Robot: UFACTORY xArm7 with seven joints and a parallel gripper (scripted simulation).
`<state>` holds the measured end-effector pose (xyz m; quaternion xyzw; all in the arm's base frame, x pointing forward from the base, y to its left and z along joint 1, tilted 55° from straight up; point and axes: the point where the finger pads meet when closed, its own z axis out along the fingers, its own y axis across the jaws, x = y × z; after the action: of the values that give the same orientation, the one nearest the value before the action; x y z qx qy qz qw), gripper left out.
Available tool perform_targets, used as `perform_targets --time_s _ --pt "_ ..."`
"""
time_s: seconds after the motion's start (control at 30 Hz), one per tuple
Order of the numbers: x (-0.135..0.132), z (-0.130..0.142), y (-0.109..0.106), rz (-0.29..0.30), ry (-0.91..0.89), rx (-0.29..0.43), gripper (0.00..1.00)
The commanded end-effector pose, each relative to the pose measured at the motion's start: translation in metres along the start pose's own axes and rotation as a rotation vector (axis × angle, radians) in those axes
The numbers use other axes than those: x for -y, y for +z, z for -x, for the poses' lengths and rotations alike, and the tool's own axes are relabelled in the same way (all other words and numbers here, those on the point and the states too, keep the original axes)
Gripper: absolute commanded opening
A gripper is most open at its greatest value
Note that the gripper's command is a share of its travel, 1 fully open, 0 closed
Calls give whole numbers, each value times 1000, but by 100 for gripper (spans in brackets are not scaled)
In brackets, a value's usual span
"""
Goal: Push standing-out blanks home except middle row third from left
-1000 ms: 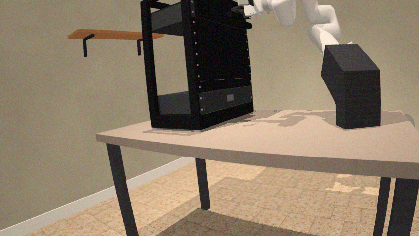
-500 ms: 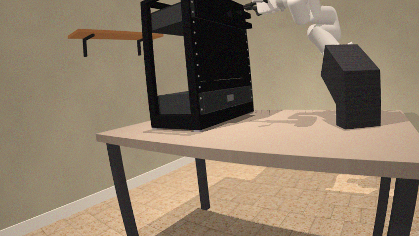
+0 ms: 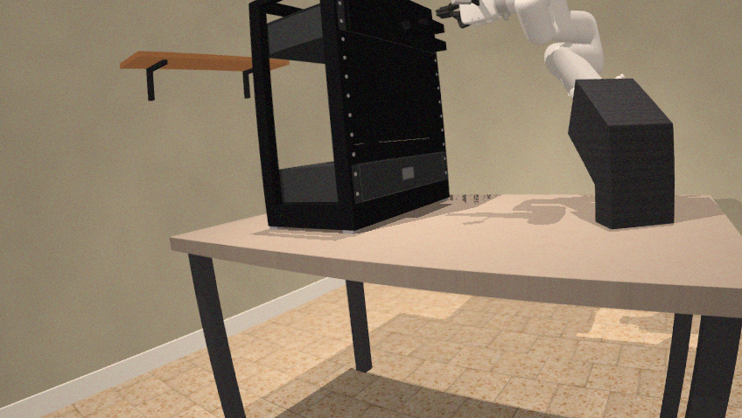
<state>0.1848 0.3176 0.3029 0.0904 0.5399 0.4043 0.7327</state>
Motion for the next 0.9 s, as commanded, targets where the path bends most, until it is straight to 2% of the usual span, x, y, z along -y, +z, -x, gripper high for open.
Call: perform_targets --time_s 0.0,0.2,0.63,0.87 --pt "4 9 -1 1 2 0 0" --pt "13 24 -1 1 2 0 0" --pt "48 89 -3 1 2 0 0" --pt "56 102 -3 1 2 0 0"
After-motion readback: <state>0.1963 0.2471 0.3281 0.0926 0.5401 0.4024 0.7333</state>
